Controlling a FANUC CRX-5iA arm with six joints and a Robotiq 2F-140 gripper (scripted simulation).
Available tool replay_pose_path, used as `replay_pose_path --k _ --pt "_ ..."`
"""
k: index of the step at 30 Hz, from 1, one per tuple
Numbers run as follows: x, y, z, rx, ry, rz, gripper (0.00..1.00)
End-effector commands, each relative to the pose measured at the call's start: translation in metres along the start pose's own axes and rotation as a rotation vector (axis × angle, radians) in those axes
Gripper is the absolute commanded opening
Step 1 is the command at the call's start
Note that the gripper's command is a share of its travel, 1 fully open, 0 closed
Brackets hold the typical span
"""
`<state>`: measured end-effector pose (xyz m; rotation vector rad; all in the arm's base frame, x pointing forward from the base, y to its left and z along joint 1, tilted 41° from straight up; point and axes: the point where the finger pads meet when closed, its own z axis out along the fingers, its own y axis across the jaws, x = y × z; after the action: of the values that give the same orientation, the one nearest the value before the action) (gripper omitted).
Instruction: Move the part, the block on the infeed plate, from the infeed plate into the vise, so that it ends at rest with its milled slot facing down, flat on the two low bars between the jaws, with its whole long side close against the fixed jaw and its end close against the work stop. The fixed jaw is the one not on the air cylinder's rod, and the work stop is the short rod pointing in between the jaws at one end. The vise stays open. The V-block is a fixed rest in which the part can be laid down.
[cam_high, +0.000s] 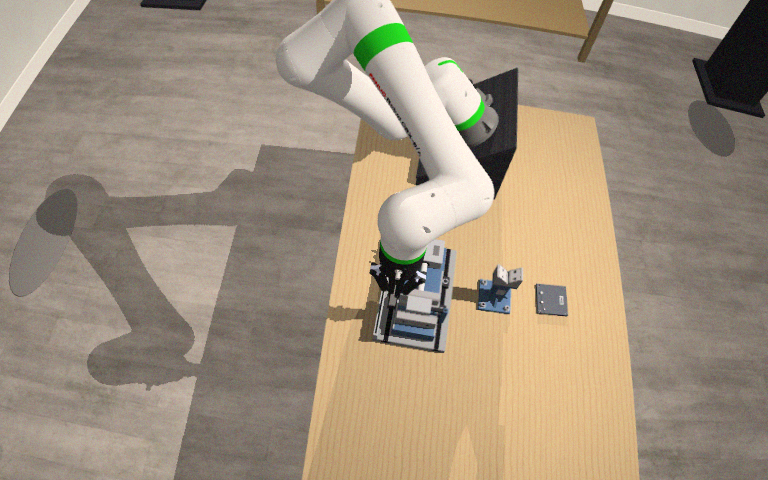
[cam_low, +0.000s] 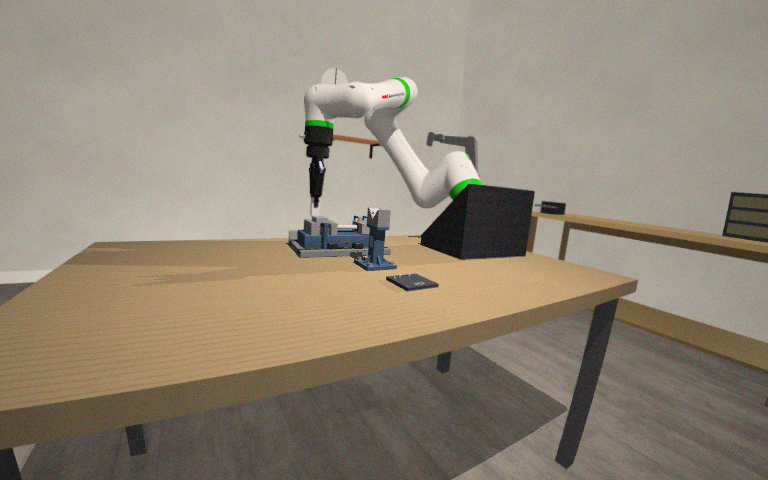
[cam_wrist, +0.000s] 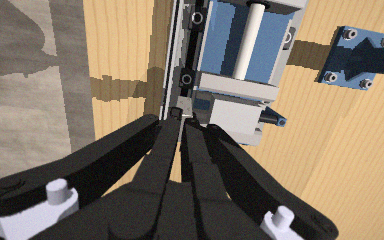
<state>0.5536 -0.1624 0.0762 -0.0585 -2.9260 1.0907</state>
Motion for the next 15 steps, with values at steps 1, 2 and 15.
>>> replay_pose_path --k 1,2,15 --pt "0.0 0.0 -0.001 0.0 0.0 0.0 0.0" --pt "0.0 0.0 -0.001 0.0 0.0 0.0 0.0" --pt "0.0 0.0 -0.018 0.0 0.0 0.0 0.0"
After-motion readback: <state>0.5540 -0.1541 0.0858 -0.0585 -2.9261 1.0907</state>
